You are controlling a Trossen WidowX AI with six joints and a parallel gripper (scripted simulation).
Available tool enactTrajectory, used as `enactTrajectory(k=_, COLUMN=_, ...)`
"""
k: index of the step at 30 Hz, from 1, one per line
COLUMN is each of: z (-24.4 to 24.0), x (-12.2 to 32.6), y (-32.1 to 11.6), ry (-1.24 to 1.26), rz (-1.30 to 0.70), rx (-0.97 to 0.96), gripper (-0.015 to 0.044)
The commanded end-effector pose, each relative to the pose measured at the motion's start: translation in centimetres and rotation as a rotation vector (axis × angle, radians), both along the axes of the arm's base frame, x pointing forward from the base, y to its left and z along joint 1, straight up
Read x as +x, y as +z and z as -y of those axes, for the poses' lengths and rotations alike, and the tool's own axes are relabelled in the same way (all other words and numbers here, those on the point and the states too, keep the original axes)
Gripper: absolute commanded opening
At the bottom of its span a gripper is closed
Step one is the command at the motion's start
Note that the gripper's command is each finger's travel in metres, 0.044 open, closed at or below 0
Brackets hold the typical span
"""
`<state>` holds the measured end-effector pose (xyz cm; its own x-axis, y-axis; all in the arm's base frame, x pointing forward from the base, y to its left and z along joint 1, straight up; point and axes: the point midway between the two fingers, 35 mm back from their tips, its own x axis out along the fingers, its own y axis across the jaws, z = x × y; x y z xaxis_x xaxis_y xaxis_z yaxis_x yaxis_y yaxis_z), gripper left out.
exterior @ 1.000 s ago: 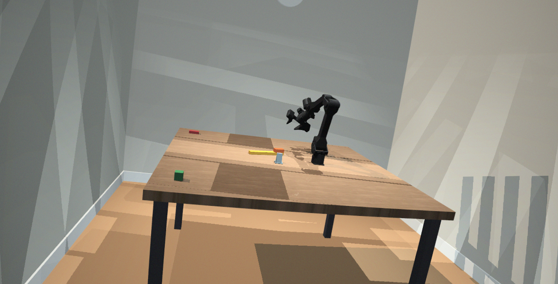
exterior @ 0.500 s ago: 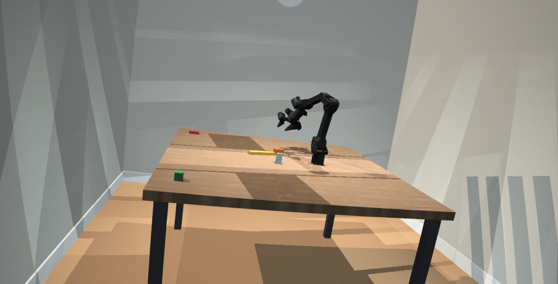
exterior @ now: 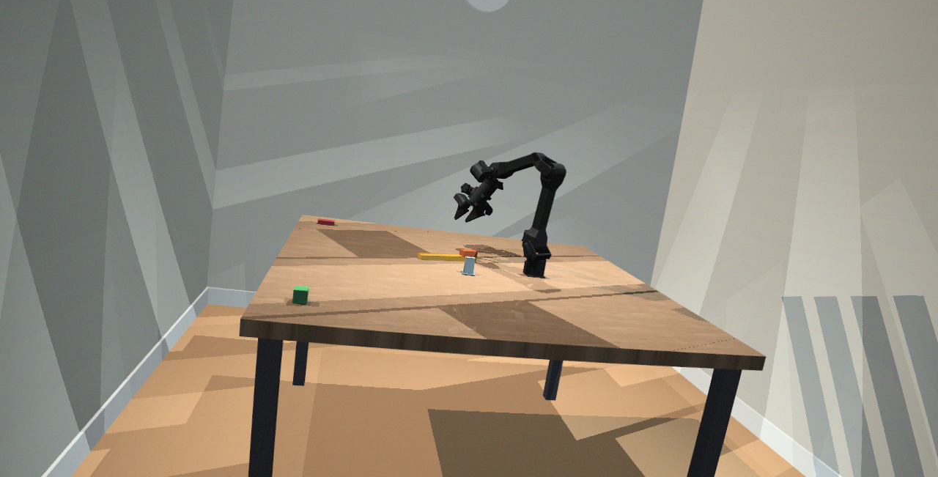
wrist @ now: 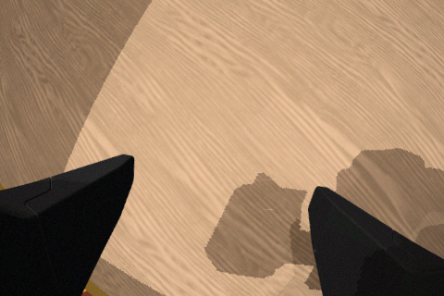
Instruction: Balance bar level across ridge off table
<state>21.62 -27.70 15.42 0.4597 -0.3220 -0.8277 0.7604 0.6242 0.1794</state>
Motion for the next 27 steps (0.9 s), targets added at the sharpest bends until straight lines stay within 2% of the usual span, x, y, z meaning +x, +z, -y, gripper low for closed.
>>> enactTrajectory(k=1, z=-1.3, x=1.3, y=-0.4, ry=0.100, rz=-0.065, rx=0.006, gripper=0.0315)
enactTrajectory(k=27, z=-11.2, x=7.2, y=-1.4, ry=0.757, rz=-0.407, rx=-0.002, gripper=0.0315)
